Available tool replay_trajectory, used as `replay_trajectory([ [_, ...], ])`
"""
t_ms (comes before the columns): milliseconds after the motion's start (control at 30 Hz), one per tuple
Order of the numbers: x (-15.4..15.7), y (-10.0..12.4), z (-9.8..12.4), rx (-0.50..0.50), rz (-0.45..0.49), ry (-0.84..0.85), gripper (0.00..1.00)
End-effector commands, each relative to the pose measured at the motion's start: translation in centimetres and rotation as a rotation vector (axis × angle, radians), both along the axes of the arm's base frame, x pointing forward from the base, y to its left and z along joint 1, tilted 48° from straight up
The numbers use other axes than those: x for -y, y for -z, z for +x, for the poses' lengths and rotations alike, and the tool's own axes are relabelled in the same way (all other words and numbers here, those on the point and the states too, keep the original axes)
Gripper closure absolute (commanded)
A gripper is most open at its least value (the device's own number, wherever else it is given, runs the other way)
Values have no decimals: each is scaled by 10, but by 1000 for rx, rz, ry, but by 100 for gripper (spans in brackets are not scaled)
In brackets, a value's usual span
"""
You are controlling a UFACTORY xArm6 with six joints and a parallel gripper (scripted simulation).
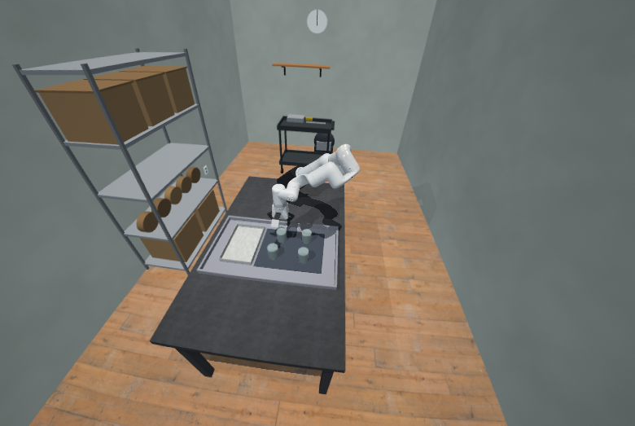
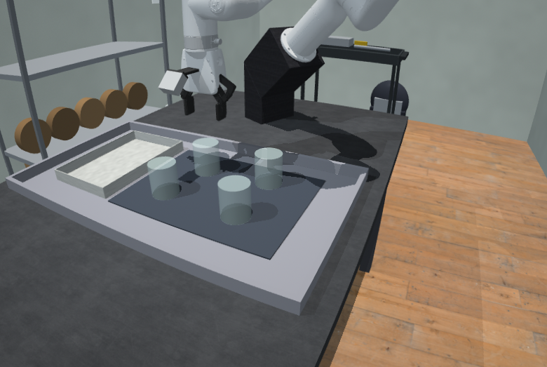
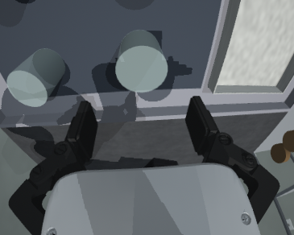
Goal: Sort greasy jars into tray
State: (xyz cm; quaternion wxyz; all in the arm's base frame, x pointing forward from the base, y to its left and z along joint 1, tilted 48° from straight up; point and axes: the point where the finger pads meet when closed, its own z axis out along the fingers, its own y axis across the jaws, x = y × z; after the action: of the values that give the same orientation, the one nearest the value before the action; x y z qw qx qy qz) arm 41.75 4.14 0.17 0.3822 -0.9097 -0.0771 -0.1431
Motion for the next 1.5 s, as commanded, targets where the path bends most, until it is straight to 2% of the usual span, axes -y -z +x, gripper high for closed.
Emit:
replay_trajectory([
  [0,-13,17,7,4,2,-2,0],
  [167,-35,37,13,4,2,-2,0],
  [533,-35,37,13,4,2,-2,0],
  [1467,-71,70,23,4,2,-2,0],
])
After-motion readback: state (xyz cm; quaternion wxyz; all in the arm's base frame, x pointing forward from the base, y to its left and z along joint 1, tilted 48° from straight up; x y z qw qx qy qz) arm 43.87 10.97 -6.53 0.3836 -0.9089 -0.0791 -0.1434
